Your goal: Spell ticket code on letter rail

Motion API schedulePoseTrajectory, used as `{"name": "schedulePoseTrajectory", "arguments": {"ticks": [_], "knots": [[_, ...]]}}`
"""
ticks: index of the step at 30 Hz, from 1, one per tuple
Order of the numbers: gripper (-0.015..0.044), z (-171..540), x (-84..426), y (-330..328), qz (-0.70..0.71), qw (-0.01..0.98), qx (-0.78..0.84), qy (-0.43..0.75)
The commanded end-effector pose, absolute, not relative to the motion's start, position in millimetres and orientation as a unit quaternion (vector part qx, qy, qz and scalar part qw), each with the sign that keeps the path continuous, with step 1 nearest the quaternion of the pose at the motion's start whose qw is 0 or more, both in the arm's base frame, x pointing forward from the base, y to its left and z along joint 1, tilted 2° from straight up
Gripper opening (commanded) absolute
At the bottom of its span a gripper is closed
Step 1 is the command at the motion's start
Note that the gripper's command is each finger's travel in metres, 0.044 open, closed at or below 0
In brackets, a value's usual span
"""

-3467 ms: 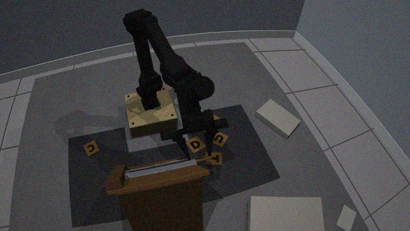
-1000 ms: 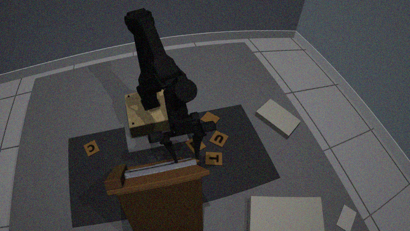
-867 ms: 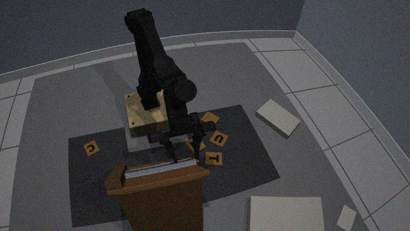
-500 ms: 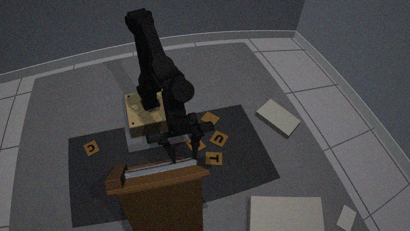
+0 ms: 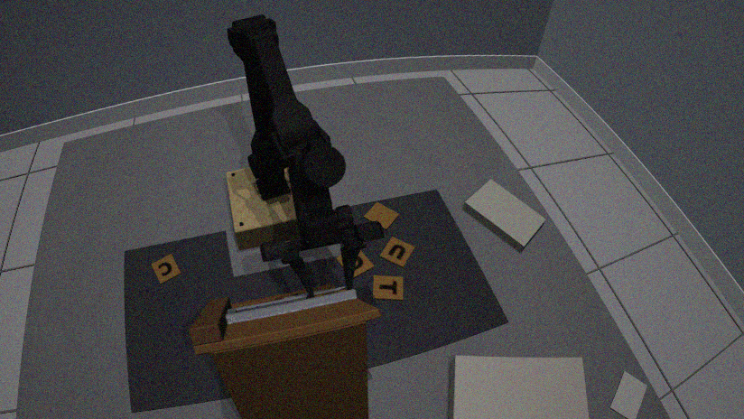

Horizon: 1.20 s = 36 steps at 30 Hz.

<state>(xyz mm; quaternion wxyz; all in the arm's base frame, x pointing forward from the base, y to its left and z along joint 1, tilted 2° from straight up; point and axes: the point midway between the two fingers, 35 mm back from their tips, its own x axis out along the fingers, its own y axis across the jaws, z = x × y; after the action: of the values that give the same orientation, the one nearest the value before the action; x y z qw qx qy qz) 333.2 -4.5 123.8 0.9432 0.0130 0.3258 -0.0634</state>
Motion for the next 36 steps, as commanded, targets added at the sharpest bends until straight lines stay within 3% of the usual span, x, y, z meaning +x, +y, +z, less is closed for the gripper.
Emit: {"name": "schedulePoseTrajectory", "arguments": {"ticks": [1, 36], "knots": [[0.0, 124.2, 333.2, -6.1, -0.061, 0.944, 0.012, 0.325], [0.0, 124.6, 331.0, -24.3, -0.061, 0.944, 0.011, 0.325]]}}
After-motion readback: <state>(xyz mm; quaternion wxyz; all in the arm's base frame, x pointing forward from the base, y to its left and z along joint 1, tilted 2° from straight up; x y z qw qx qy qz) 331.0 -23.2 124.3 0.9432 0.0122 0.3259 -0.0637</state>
